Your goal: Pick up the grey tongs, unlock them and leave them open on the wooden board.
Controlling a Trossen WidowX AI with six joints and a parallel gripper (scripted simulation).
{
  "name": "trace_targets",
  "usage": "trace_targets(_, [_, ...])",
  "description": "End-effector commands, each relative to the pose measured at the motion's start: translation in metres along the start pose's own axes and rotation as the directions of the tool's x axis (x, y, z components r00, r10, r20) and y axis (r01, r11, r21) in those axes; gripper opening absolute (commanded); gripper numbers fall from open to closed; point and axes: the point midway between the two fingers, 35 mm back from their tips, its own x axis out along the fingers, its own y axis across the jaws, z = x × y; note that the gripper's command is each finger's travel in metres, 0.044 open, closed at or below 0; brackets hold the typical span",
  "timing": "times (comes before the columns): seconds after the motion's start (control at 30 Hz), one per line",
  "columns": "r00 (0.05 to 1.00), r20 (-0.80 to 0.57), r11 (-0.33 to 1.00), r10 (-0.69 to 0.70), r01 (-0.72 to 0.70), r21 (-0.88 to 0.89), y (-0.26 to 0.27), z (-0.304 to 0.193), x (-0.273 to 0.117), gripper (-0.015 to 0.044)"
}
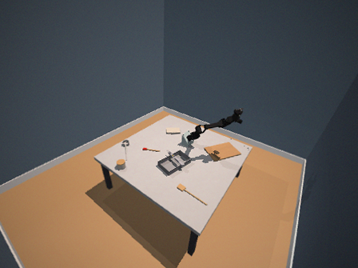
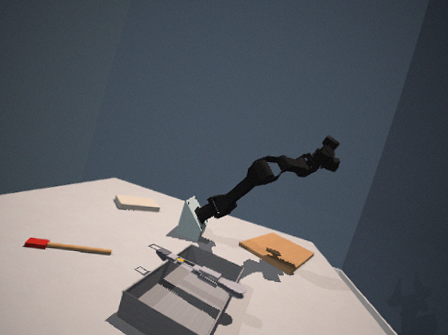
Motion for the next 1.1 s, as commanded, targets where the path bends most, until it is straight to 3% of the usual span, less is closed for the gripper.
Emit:
trace_targets(0.0, [1.0,0.003,1.0,-0.006,0.006,-0.002,-0.002,0.001,0.0,0.0374])
trace_targets(0.17, [0.995,0.047,0.996,-0.088,0.089,-0.031,-0.026,0.015,-0.003,0.026])
trace_targets(0.5, [0.9,0.262,0.922,-0.348,0.38,-0.08,-0.101,0.086,-0.042,0.026])
trace_targets(0.73, [0.745,0.456,0.825,-0.487,0.564,-0.041,-0.137,0.148,-0.098,0.026])
trace_targets(1.07, [0.428,0.691,0.669,-0.583,0.735,0.109,-0.151,0.223,-0.214,0.026])
